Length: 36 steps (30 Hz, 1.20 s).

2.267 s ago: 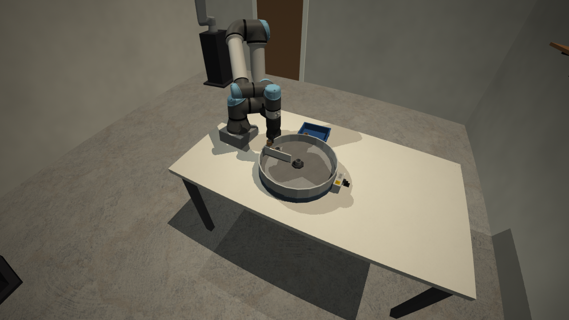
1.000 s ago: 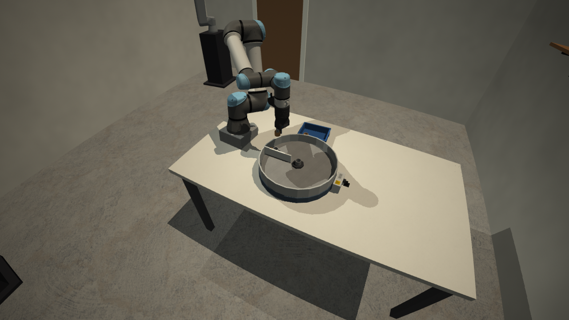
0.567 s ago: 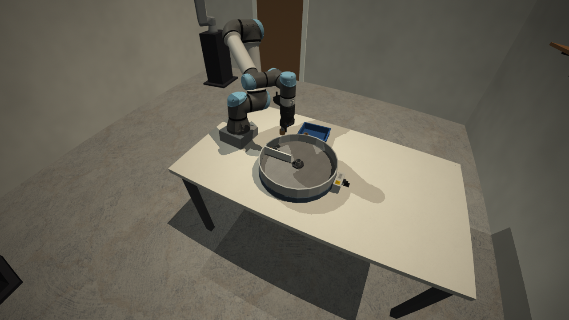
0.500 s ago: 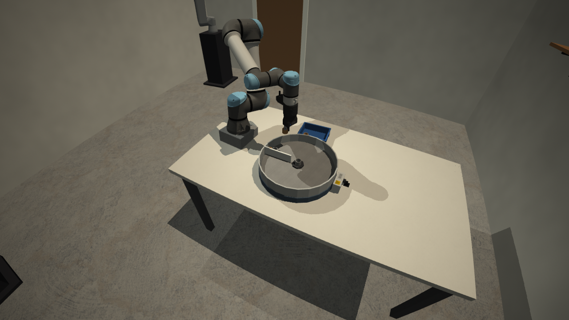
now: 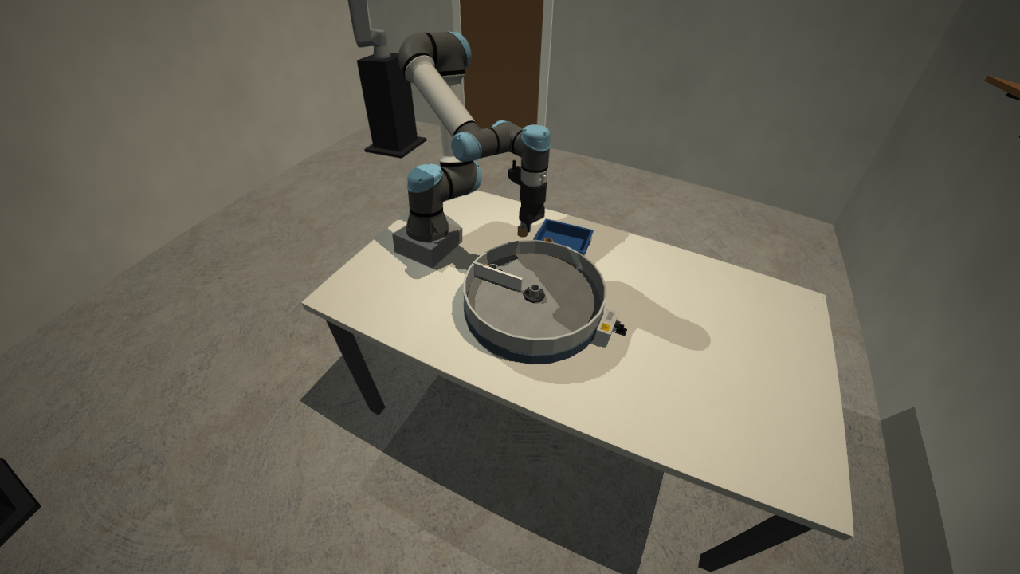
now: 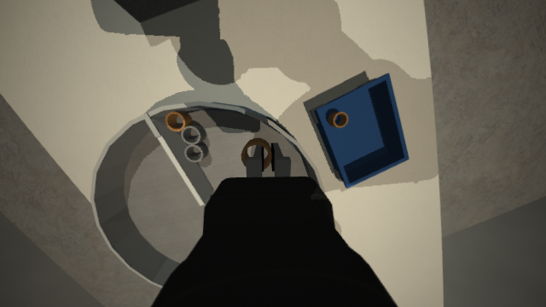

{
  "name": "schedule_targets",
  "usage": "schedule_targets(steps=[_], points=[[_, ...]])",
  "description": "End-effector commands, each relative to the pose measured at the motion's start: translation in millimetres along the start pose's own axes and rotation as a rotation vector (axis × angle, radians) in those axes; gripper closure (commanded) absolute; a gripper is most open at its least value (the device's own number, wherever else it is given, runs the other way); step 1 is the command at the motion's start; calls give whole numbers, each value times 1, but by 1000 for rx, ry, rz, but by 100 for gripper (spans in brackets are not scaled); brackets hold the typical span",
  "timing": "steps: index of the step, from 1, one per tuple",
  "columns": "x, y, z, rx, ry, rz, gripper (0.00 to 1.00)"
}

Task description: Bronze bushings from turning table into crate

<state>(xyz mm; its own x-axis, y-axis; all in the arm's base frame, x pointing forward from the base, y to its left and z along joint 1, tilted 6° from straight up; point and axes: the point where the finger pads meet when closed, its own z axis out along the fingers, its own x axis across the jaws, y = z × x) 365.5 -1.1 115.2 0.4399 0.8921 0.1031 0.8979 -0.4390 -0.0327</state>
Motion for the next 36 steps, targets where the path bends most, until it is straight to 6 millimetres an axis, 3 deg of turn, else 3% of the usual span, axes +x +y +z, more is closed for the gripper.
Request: schedule_targets(steps=[1,12,17,29,34,36], points=[[36,10,0,-1,-2,-1,100],[36,10,0,-1,-2,-1,100],[94,23,0,-1,-1,-1,100],[94,23,0,-1,-1,-1,100],[151,37,0,-1,-1,-2,100],[151,37,0,-1,-1,-2,100]])
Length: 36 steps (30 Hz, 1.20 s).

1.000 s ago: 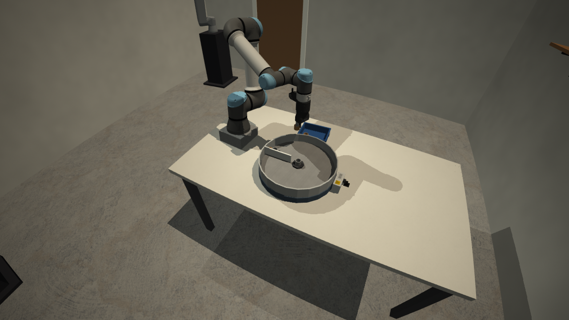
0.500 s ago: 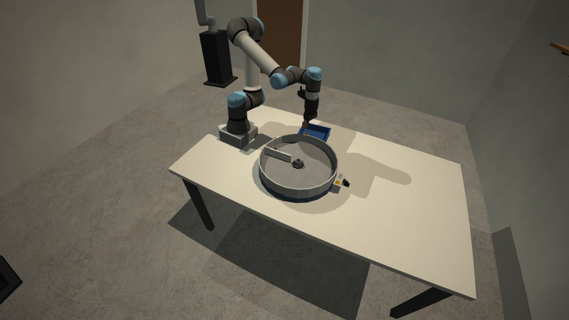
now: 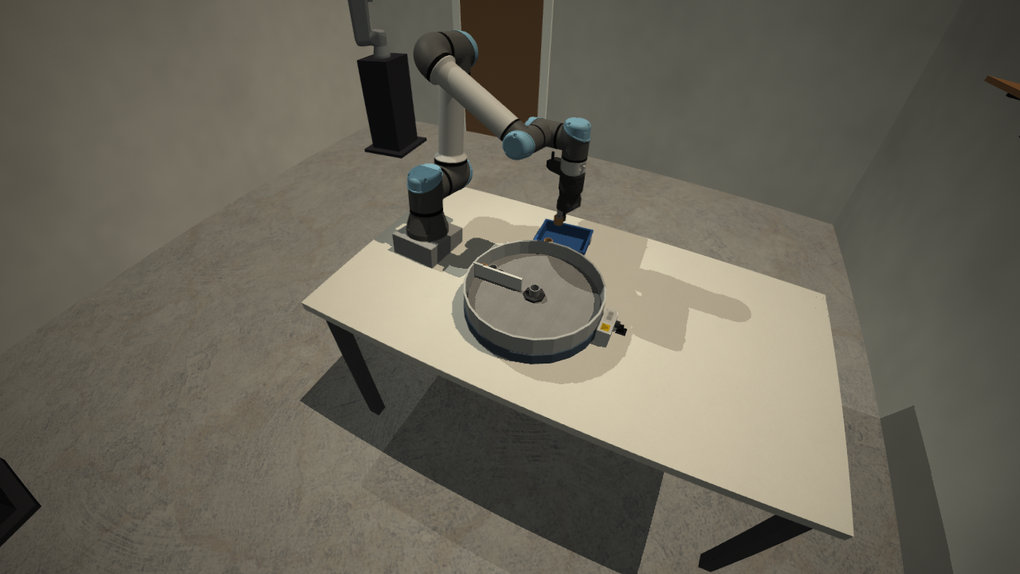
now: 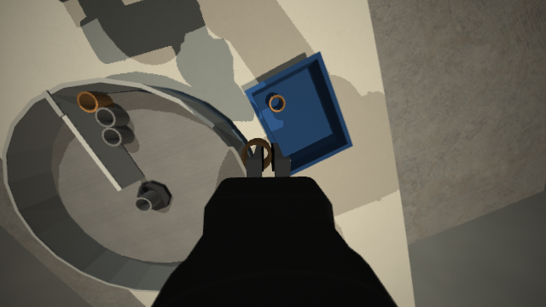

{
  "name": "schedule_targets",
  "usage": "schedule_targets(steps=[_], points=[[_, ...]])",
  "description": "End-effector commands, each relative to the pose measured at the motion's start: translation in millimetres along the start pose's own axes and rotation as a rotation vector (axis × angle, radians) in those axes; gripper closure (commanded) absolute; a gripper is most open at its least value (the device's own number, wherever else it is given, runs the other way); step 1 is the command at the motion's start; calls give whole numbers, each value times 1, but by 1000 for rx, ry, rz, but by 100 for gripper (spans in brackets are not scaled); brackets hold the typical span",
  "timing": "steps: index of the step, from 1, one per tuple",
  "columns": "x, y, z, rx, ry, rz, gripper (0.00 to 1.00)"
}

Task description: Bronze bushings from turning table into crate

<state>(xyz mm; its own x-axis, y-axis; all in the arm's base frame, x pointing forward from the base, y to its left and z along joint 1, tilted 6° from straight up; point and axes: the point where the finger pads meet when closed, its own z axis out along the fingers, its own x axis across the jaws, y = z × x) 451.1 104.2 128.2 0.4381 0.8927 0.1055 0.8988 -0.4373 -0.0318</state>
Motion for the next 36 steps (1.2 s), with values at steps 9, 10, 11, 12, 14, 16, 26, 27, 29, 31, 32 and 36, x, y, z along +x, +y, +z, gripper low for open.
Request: schedule_targets(steps=[9,10,11,12,14,16,26,27,29,31,32,36], points=[[18,6,0,0,-3,0,100],[18,6,0,0,-3,0,100],[30,9,1,0,-3,-1,100],[41,12,1,0,-3,-1,100],[64,17,1,0,-3,-1,100],[76,20,1,0,-3,-1,100],[76,20,1,0,-3,-1,100],[76,20,1,0,-3,-1,100],[76,20,10,0,-3,-1,100],[76,20,20,0,-3,0,100],[76,20,25,0,-3,0,100],[76,20,25,0,-3,0,100]])
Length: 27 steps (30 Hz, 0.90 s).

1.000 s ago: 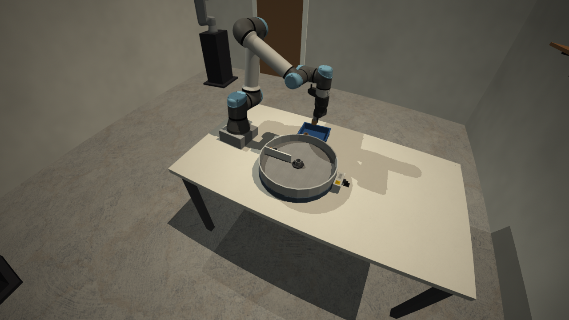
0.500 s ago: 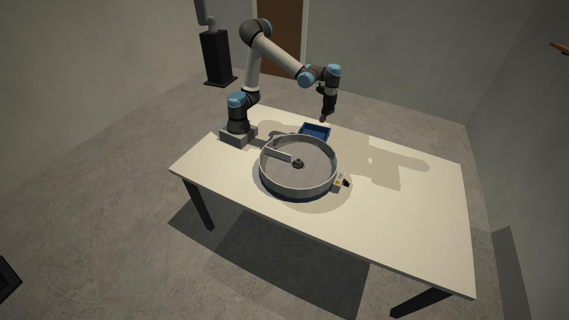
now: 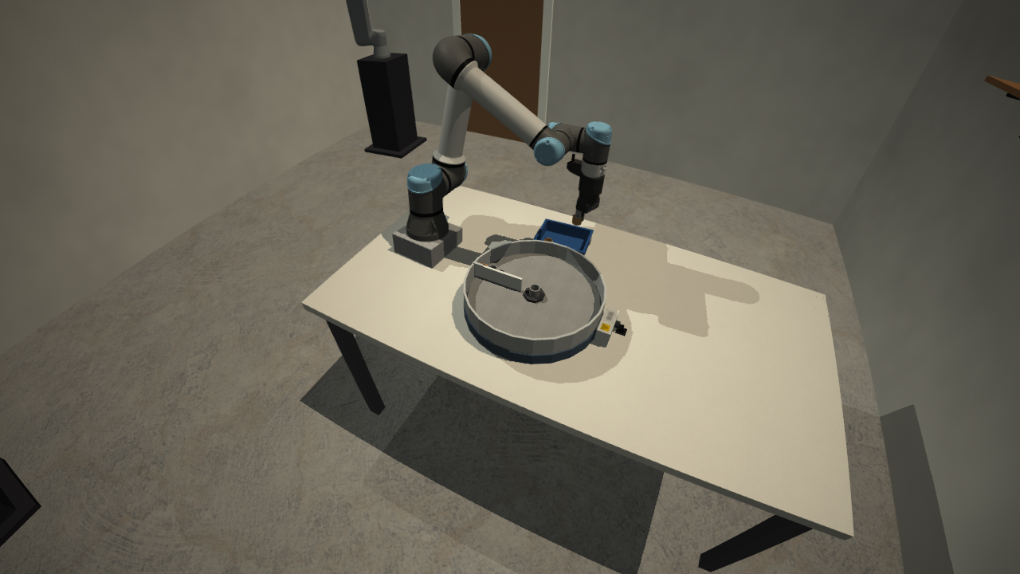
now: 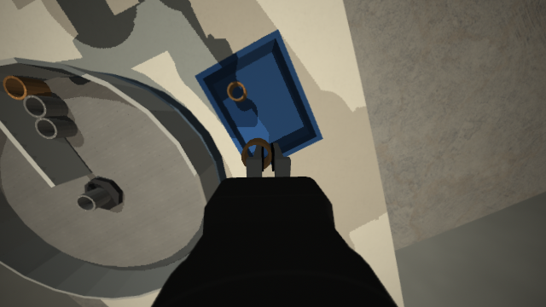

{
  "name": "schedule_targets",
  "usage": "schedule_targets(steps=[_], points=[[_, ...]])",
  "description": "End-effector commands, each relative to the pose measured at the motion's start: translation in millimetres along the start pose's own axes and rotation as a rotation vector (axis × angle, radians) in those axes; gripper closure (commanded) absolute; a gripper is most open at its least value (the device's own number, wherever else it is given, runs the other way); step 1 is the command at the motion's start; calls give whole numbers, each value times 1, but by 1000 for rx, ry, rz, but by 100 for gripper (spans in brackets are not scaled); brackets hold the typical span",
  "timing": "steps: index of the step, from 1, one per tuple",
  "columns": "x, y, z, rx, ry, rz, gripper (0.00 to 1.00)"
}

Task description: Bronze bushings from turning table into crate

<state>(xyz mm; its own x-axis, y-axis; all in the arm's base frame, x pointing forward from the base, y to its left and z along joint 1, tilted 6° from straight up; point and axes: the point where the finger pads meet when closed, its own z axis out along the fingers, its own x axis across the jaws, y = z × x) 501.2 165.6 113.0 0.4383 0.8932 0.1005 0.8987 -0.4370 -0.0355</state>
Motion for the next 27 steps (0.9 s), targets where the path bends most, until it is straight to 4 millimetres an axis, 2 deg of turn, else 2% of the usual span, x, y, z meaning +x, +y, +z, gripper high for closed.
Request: schedule_targets(steps=[1,8,13,25,27], points=[[1,1,2,-4,2,0,100],[1,1,2,-4,2,0,100],[1,2,26,-4,2,1,100],[1,2,26,-4,2,1,100],[1,2,35,-3,1,1,100]])
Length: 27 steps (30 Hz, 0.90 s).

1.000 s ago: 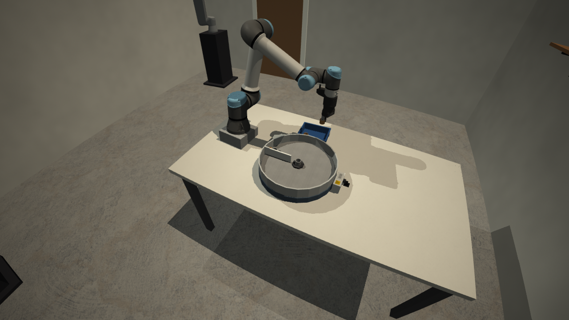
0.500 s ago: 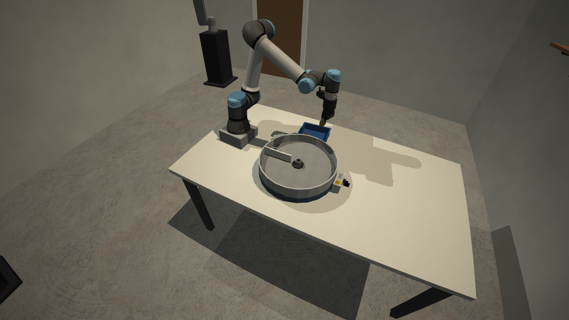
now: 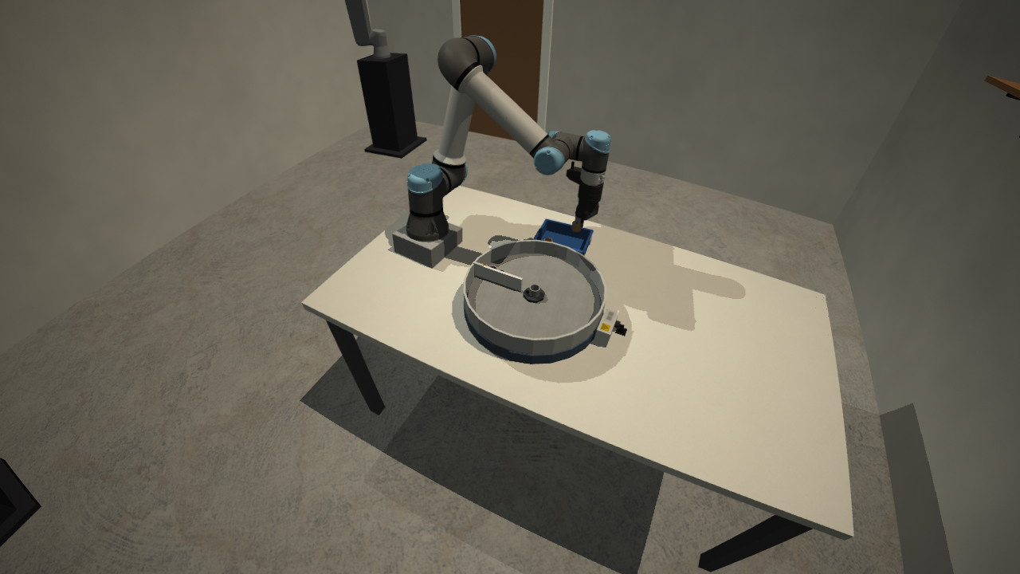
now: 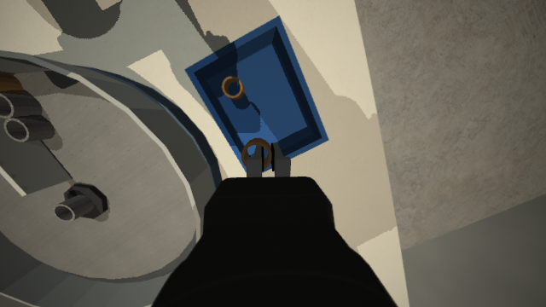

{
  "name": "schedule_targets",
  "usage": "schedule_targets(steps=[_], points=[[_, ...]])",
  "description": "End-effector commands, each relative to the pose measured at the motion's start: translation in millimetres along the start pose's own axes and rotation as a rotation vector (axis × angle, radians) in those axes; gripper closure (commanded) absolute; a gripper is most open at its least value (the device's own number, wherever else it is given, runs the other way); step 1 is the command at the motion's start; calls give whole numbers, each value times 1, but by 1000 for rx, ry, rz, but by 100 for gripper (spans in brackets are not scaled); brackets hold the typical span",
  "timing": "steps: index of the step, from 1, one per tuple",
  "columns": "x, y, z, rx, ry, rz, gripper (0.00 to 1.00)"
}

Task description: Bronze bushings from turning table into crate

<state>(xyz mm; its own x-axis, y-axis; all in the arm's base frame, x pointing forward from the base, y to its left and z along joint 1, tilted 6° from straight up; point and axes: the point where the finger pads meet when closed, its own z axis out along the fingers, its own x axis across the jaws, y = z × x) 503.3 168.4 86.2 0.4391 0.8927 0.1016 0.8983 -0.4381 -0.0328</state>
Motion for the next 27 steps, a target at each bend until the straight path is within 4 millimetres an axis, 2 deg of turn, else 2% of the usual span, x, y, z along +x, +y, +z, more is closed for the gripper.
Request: schedule_targets(steps=[1,3,15,20,27], points=[[0,0,13,-1,0,1,100],[0,1,23,-1,0,1,100],[0,1,23,-1,0,1,100],[0,1,47,0,0,2,100],[0,1,47,0,0,2,100]])
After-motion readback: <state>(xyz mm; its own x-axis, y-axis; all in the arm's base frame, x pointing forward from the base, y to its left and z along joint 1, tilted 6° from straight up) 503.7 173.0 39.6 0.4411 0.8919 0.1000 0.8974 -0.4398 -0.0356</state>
